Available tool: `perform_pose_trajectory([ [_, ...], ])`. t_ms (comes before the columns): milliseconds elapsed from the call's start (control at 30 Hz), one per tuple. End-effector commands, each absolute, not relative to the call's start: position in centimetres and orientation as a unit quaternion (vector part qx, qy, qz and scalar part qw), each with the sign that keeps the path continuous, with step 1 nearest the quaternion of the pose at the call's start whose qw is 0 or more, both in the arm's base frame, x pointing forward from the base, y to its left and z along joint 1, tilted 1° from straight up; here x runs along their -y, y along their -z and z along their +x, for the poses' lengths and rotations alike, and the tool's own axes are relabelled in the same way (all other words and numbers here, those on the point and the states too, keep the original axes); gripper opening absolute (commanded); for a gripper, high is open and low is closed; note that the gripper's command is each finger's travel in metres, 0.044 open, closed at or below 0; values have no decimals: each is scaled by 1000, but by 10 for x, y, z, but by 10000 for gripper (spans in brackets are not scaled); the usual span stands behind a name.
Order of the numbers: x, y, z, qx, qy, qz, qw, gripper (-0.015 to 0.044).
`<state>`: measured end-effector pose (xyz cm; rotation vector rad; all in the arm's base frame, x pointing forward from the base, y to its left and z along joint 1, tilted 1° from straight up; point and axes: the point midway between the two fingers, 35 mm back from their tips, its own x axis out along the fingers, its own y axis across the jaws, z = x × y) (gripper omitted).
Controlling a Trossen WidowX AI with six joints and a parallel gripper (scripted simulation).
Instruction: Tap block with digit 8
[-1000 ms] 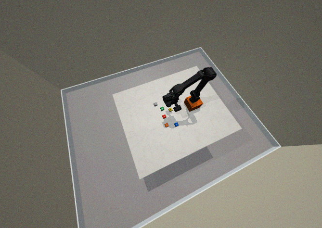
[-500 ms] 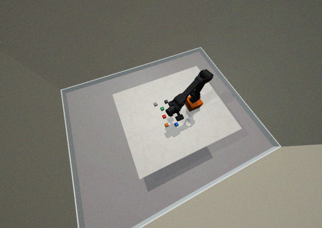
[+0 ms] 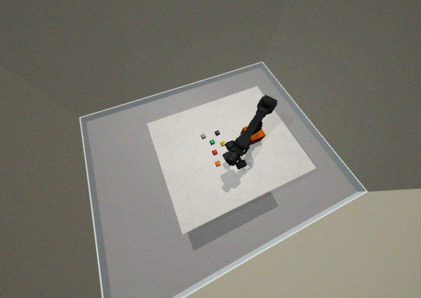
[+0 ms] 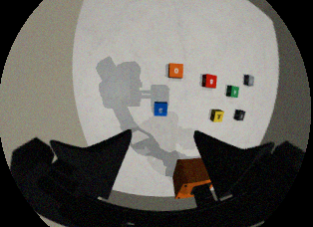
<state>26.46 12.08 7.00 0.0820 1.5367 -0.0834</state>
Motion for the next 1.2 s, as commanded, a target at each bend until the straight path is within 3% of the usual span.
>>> perform_pose_trajectory([
  [0,-122,-72,267,-691,40,38,720,400],
  [333,-122,-72,269,-691,40,38,721,400],
  [600,-89,-77,354,-689,41,37,723,400],
  [1167,-88,-77,355,-689,41,37,723,400],
])
